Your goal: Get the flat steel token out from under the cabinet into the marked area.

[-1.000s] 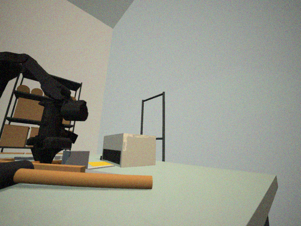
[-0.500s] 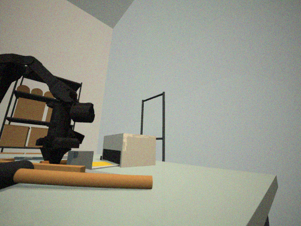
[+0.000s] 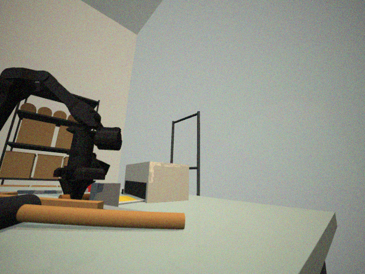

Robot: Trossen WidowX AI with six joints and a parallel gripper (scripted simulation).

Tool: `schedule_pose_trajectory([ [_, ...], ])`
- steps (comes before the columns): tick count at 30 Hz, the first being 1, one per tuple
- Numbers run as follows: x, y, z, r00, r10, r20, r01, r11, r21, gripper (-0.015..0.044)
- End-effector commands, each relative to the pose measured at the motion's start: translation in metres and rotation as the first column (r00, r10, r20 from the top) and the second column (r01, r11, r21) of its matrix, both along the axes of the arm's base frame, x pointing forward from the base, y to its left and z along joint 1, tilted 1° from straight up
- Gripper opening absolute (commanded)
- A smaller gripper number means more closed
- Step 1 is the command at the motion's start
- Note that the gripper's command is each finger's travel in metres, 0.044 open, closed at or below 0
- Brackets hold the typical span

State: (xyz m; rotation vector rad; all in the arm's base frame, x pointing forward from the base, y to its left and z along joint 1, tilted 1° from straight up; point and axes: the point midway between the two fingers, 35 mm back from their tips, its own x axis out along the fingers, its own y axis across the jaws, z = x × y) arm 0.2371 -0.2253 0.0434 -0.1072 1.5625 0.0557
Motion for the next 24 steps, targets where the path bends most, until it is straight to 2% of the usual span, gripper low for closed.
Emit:
schedule_pose_trajectory([
  [1, 0.008, 0.001, 0.0, 1.0, 0.0, 0.004, 0.0, 1.0, -0.002, 0.0],
  [24, 0.04, 0.002, 0.001, 1.0, -0.001, 0.006, 0.001, 1.0, -0.002, 0.0],
])
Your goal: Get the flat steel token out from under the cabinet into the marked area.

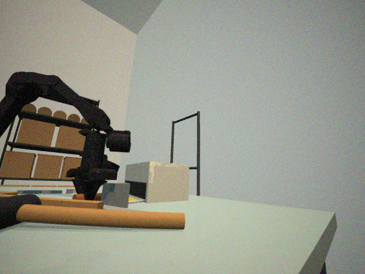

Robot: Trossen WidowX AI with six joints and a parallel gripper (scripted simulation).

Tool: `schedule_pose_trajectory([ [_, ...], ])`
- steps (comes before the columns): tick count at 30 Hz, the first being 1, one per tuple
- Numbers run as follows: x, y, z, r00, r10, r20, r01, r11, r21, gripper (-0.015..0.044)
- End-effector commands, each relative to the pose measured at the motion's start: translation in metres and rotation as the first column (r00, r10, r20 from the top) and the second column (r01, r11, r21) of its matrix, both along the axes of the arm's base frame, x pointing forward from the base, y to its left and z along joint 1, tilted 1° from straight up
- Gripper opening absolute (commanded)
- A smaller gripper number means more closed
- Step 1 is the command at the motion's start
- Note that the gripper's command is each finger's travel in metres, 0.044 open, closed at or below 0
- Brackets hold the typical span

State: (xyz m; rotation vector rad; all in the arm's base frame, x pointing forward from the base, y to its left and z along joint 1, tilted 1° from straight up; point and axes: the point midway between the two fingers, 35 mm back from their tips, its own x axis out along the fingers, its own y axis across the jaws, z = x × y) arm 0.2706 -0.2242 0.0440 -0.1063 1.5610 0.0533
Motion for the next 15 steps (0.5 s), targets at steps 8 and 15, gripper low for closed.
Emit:
schedule_pose_trajectory([
  [8, 0.017, 0.001, 0.001, 1.0, 0.0, 0.006, 0.0, 1.0, -0.001, 0.0],
  [15, 0.025, 0.002, 0.001, 1.0, 0.0, 0.006, 0.0, 1.0, -0.001, 0.0],
])
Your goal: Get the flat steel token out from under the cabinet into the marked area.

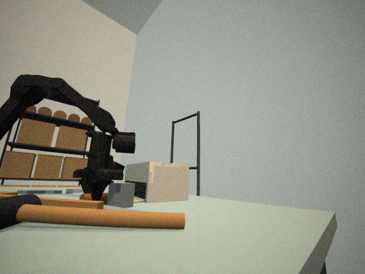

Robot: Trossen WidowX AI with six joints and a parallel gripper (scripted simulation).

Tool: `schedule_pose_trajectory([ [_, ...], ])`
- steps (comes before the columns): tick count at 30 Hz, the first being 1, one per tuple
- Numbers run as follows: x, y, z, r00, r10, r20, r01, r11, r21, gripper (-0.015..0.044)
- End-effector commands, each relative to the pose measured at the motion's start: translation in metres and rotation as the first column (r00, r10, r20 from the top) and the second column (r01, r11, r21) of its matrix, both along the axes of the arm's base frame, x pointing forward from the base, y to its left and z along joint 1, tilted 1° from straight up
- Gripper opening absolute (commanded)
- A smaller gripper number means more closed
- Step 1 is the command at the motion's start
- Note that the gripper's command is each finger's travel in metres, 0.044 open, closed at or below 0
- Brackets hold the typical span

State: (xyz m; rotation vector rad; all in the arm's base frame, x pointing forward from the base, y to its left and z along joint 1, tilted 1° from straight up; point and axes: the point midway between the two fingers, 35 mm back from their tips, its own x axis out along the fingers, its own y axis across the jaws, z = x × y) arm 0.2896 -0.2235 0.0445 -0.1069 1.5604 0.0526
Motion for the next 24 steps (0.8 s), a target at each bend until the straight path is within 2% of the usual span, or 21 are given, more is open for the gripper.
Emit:
schedule_pose_trajectory([
  [1, 0.008, 0.001, 0.0, 1.0, 0.0, 0.006, 0.0, 1.0, 0.0, 0.0],
  [24, 0.035, 0.003, 0.001, 1.0, 0.0, 0.008, 0.0, 1.0, 0.0, 0.0],
])
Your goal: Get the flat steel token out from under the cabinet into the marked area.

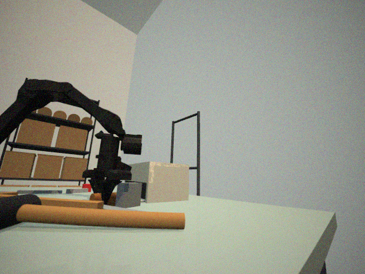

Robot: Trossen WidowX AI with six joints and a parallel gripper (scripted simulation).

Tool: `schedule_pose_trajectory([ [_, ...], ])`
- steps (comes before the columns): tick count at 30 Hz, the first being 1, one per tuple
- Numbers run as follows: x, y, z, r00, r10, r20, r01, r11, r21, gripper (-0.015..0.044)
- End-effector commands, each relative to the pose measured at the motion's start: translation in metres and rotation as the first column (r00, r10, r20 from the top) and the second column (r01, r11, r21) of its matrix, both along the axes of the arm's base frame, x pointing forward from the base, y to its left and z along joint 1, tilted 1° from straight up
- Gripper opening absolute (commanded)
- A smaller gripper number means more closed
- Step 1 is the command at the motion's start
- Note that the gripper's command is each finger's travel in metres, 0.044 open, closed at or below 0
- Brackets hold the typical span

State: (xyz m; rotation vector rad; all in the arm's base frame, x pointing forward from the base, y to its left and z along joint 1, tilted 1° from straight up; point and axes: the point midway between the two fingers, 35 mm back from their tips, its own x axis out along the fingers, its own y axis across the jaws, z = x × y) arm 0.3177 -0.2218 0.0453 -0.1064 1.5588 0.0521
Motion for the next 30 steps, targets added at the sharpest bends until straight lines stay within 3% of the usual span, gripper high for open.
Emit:
schedule_pose_trajectory([
  [1, 0.008, 0.002, 0.0, 1.0, 0.001, 0.006, -0.001, 1.0, 0.0, 0.0],
  [30, 0.03, 0.009, 0.0, 1.0, 0.001, 0.008, -0.001, 1.0, 0.001, 0.0],
])
